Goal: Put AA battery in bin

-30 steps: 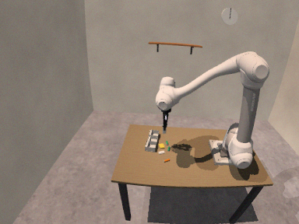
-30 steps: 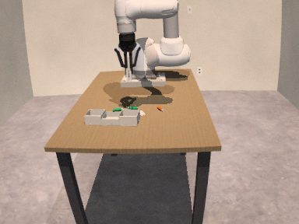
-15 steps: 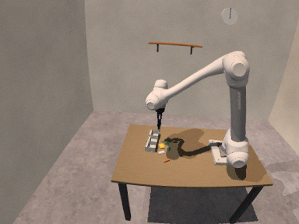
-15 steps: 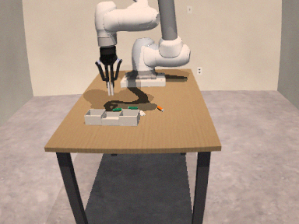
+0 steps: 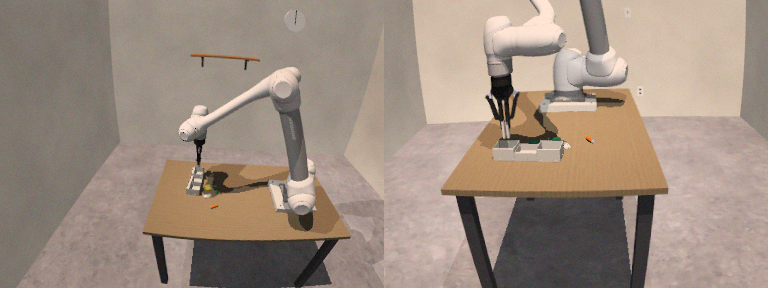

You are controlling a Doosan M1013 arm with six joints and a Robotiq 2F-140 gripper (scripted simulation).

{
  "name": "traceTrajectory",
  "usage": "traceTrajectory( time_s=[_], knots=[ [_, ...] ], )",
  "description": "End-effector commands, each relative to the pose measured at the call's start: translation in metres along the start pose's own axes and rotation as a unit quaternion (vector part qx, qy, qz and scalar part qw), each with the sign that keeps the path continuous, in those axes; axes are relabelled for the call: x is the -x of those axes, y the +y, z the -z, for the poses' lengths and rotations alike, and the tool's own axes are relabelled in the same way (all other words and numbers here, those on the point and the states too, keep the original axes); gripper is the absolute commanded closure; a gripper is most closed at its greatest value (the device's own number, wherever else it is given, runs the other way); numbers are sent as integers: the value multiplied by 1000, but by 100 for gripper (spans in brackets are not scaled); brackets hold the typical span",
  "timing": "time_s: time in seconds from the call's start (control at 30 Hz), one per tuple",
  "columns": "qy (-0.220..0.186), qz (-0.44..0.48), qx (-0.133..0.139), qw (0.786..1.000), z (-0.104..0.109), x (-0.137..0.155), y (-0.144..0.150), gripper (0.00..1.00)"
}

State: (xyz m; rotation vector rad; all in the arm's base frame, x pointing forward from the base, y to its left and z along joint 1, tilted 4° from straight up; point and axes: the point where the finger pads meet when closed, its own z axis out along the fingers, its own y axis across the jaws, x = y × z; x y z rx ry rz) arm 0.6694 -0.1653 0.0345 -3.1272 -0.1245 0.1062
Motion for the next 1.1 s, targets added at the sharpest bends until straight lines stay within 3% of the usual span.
traceTrajectory(
  time_s=[0.0,0.7,1.07],
  knots=[
    [0,0,0,1000,-7,0,0,95],
    [0,0,0,1000,-57,0,0,95],
    [0,0,0,1000,-58,0,0,95]
  ],
)
